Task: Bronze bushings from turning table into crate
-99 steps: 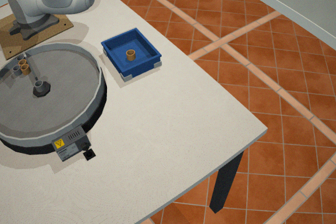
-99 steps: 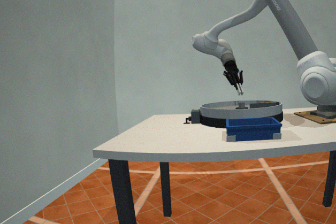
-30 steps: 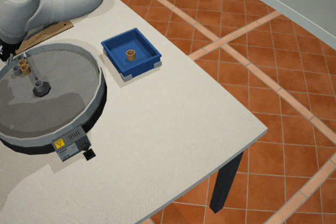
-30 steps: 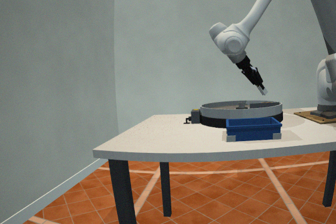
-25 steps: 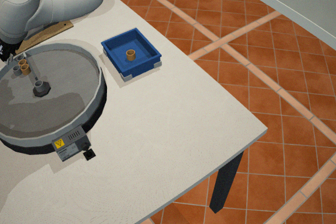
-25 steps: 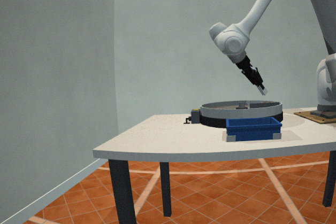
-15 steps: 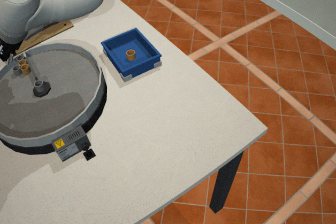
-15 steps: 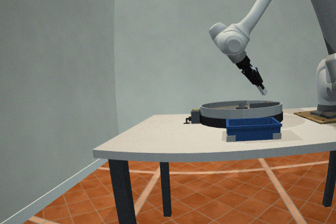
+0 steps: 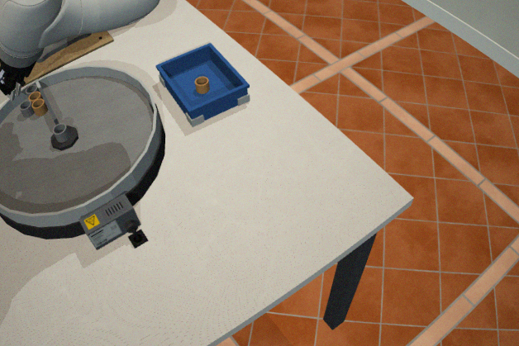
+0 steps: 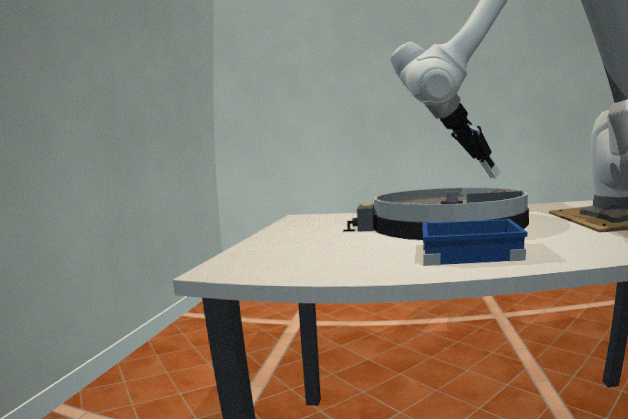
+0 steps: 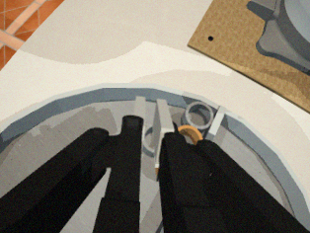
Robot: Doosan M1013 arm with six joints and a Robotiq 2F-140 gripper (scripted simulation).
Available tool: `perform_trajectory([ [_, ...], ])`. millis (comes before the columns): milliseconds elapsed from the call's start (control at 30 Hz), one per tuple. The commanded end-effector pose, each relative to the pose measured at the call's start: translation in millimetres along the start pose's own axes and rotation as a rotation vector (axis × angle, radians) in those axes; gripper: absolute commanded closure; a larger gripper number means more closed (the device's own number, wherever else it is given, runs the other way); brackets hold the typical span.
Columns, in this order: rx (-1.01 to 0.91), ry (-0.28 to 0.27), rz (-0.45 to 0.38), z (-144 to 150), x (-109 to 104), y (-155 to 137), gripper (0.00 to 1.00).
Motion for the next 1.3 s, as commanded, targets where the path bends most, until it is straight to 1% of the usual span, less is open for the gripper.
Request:
perform_trajectory([
  [0,0.000,0.000,0.000,0.0,0.0,0.0,0.94],
  [733,0.000,0.000,0.000,0.0,0.2,-0.1,0.94],
  [967,0.000,0.000,0.000,2.7,17.4,-14.2,0.94],
  [1267,0.000,0.000,0.000,2.8,17.6,-14.4,0.94],
])
Point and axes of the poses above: the point where the finger pads meet when closed, its own x axis out along the fingers, its own z axis across the jaws, y = z × x, the point moved 8 cm from there along -x, back along the fingers, and after that the axes turned 10 degrees about x, right-handed, at the moved point
